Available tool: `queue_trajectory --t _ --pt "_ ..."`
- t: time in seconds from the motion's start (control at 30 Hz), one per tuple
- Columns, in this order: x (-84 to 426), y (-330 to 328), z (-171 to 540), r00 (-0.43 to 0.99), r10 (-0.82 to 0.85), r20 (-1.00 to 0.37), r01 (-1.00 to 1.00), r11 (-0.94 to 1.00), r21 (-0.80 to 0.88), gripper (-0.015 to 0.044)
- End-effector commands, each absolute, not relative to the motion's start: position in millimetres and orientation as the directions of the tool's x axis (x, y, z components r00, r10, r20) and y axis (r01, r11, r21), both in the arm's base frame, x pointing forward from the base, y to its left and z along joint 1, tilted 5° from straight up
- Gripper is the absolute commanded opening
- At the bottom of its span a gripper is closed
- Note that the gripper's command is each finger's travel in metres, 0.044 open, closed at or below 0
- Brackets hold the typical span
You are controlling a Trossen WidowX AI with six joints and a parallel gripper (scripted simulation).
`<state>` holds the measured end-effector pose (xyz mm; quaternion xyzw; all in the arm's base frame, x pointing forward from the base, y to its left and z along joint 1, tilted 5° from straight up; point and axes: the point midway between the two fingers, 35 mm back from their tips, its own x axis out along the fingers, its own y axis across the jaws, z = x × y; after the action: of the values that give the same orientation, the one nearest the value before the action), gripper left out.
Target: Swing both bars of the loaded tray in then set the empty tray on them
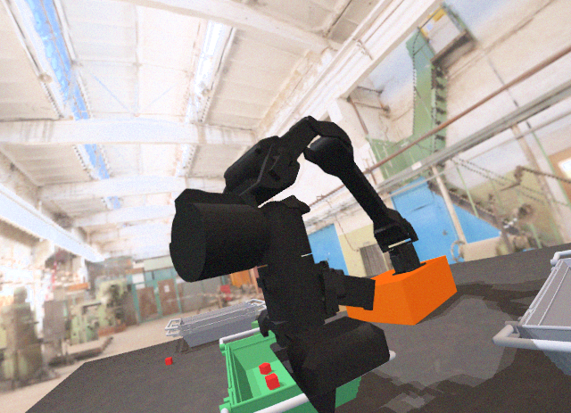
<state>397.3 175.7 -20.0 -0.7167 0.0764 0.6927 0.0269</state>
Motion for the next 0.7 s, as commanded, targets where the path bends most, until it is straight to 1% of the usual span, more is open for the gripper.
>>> queue_trajectory --t 0.0,0.3,0.67 --pt "397.1 172.2 -12.0 0.031 -0.067 -0.997 -0.144 -0.988 0.062 0.0082" --pt "393.3 153.1 11.6 0.031 -0.068 -0.997 -0.145 -0.987 0.063 0.0082" --pt "388.9 121.2 11.0 0.031 -0.071 -0.997 -0.145 -0.987 0.065 0.0082"
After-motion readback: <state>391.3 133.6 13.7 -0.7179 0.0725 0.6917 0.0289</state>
